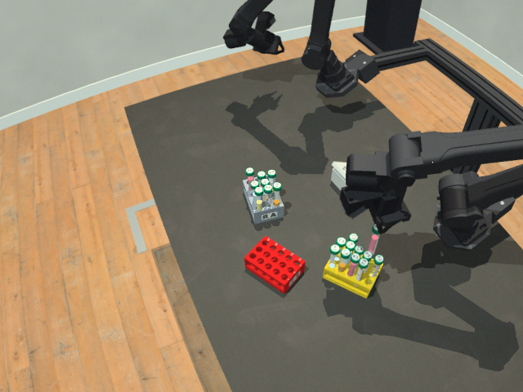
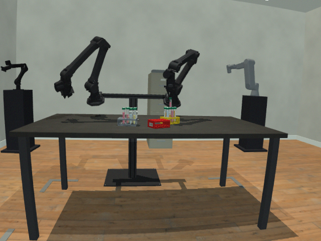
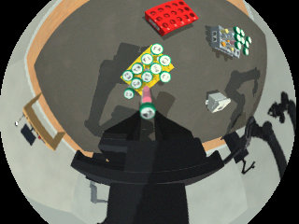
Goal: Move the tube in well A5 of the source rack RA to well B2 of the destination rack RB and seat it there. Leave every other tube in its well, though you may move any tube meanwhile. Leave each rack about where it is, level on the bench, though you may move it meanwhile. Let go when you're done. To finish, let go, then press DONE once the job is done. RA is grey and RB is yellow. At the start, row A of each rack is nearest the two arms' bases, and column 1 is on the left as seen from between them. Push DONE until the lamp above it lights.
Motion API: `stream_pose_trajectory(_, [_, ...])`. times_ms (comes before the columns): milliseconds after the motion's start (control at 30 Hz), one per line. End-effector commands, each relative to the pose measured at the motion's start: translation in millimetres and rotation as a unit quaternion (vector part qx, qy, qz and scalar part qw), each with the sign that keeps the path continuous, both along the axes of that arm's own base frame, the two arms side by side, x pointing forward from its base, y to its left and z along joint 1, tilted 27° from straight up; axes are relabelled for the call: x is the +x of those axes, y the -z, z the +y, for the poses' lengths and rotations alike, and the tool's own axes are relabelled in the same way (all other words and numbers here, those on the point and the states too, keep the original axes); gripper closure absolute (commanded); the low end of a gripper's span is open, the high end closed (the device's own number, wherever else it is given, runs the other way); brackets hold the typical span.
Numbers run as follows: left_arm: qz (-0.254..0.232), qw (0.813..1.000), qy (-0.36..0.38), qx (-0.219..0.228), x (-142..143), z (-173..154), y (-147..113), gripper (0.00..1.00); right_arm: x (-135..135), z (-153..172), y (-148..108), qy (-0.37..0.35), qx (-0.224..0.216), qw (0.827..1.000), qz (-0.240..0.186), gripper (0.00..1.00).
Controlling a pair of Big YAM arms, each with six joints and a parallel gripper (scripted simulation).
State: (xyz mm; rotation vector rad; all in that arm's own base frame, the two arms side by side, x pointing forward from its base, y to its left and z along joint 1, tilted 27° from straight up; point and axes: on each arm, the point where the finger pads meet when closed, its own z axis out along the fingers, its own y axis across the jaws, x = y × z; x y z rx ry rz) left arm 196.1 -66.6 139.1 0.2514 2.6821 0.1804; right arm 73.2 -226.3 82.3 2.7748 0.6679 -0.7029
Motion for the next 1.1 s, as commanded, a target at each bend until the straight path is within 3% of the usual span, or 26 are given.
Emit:
stream_pose_trajectory(0, [-0.03,0.999,0.001,-0.02,16,-14,-30,1.0,4,-5,-6,0.0,-0.007,1.0,-0.006,0.7])
stream_pose_trajectory(633, [-0.032,0.999,-0.001,-0.018,18,-9,-28,1.0,4,-5,-6,0.0,-0.007,1.0,-0.006,0.7])
stream_pose_trajectory(800, [-0.015,1.0,-0.001,-0.007,6,-1,-3,1.0,4,-5,-6,0.0,-0.007,1.0,-0.006,0.7])
stream_pose_trajectory(1067, [-0.013,1.0,-0.001,-0.007,3,0,1,1.0,4,-5,-6,0.0,-0.007,1.0,-0.006,0.7])
